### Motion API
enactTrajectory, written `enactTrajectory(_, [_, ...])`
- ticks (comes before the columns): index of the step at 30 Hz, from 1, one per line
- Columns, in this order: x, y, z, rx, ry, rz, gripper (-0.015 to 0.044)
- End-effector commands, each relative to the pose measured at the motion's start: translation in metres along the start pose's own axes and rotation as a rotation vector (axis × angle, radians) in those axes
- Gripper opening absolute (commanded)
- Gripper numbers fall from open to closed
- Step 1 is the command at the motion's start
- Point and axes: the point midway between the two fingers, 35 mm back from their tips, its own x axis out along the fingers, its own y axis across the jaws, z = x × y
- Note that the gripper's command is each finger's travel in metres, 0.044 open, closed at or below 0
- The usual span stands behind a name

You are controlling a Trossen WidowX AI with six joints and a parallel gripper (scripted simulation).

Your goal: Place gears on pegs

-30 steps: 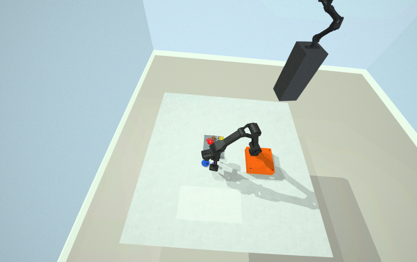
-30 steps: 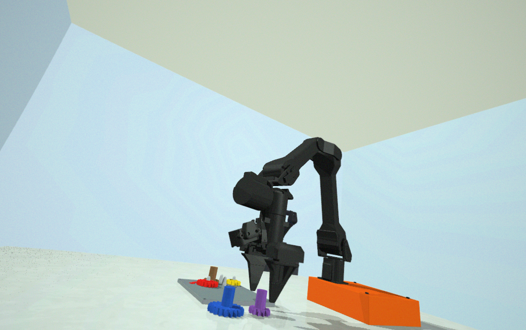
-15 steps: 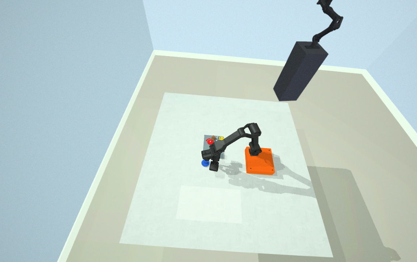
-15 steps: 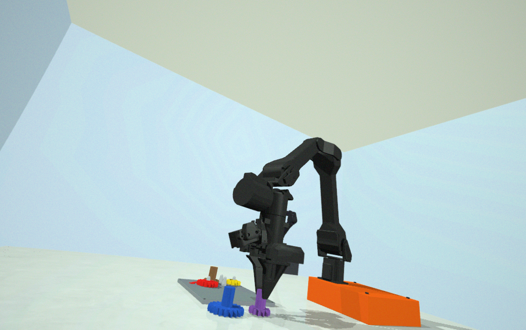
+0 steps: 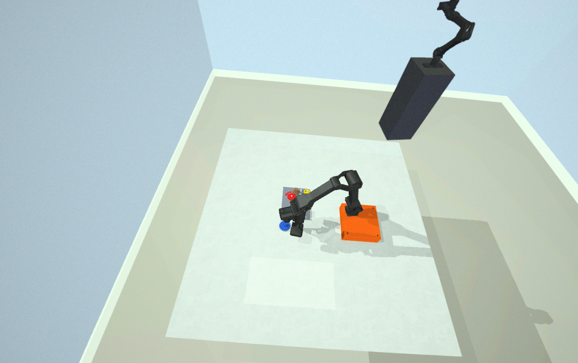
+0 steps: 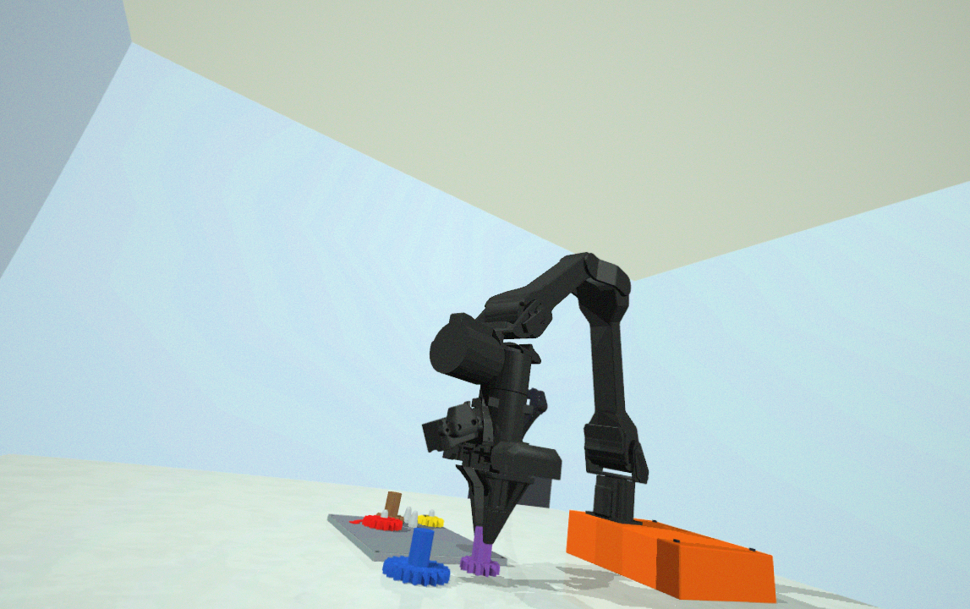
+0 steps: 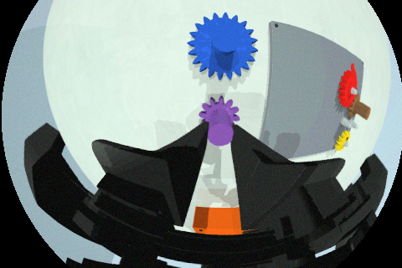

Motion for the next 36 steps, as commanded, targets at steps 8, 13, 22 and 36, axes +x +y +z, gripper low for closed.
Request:
enactTrajectory(8, [-0.029,0.002,0.005,0.006,-0.008,0.001,0.0])
enactTrajectory(13, [-0.043,0.003,0.005,0.006,-0.008,0.001,0.0])
enactTrajectory(22, [-0.069,0.003,0.005,0.006,-0.008,0.001,0.0])
enactTrajectory(36, [-0.11,0.001,0.0,0.006,-0.008,0.001,0.0])
